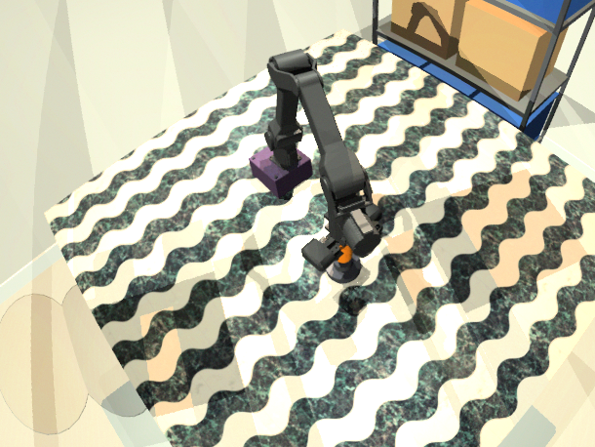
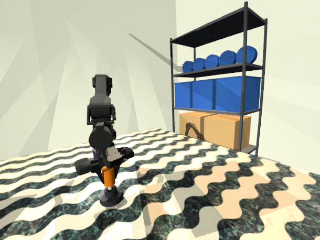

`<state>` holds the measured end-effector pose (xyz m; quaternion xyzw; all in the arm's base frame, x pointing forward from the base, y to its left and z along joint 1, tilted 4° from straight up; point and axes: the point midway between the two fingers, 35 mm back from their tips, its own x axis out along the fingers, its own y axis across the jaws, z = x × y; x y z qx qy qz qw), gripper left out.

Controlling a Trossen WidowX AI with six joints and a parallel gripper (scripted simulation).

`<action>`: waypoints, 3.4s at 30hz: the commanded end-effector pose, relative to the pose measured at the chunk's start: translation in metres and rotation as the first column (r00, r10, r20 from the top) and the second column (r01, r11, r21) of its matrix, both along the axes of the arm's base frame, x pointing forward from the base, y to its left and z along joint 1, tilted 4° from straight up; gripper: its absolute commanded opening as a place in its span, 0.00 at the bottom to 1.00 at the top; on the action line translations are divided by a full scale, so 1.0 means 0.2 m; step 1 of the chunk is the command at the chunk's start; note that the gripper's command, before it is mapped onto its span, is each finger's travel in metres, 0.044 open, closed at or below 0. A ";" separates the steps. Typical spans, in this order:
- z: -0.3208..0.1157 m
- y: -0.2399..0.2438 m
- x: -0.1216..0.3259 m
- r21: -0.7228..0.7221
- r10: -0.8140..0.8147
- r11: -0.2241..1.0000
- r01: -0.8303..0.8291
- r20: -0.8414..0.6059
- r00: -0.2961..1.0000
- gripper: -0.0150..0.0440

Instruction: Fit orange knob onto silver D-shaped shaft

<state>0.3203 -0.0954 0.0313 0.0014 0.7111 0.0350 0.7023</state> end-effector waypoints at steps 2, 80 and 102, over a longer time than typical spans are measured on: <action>-0.01 0.00 0.01 -0.001 -0.007 1.000 0.007 0.002 1.000 0.25; 0.01 0.00 0.00 -0.007 -0.298 0.955 0.298 -0.012 0.954 0.25; 0.00 0.00 0.00 -0.010 -0.413 0.911 0.413 -0.018 0.911 0.25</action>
